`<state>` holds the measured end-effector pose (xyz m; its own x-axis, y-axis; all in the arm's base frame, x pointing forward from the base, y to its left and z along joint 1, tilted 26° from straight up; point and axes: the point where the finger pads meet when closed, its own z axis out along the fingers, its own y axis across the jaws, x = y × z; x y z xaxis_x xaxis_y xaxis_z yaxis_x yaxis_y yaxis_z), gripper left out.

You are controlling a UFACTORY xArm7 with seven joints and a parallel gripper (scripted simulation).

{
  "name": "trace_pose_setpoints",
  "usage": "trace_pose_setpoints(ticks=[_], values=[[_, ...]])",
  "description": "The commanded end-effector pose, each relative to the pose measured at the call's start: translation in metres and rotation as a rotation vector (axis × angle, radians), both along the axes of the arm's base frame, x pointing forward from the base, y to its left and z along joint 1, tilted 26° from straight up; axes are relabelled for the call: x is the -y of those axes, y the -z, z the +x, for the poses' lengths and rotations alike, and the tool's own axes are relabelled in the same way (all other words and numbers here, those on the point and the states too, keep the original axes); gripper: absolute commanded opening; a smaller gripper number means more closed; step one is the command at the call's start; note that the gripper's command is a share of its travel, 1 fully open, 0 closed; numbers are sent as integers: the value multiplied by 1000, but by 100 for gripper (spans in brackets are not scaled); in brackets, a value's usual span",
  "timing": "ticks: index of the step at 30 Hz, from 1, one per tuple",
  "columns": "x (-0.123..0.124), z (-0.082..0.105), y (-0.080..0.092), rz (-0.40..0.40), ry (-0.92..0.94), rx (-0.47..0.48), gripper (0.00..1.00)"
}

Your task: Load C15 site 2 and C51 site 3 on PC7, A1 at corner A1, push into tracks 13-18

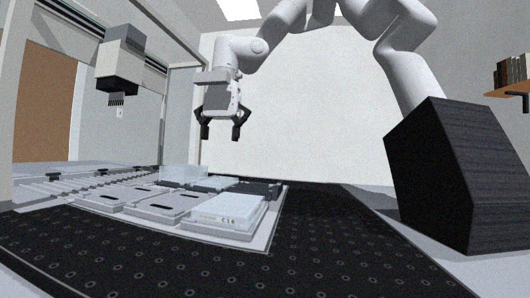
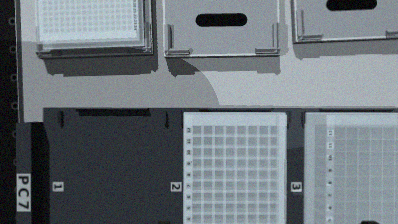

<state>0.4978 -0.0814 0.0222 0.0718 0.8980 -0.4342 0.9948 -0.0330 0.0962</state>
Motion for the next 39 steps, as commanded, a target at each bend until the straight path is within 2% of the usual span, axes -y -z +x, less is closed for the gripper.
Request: trace_pose_setpoints(ticks=[1,6,8,22,34,39], values=[[-1,2,-1,1,-2,4,100],[-23,2,12,-1,-30,-9,100],[-23,2,12,-1,-30,-9,100],[-81,3,50,0,-30,-9,100],[-81,3,50,0,-30,-9,100],[-77,3,57,0,-30,-9,100]])
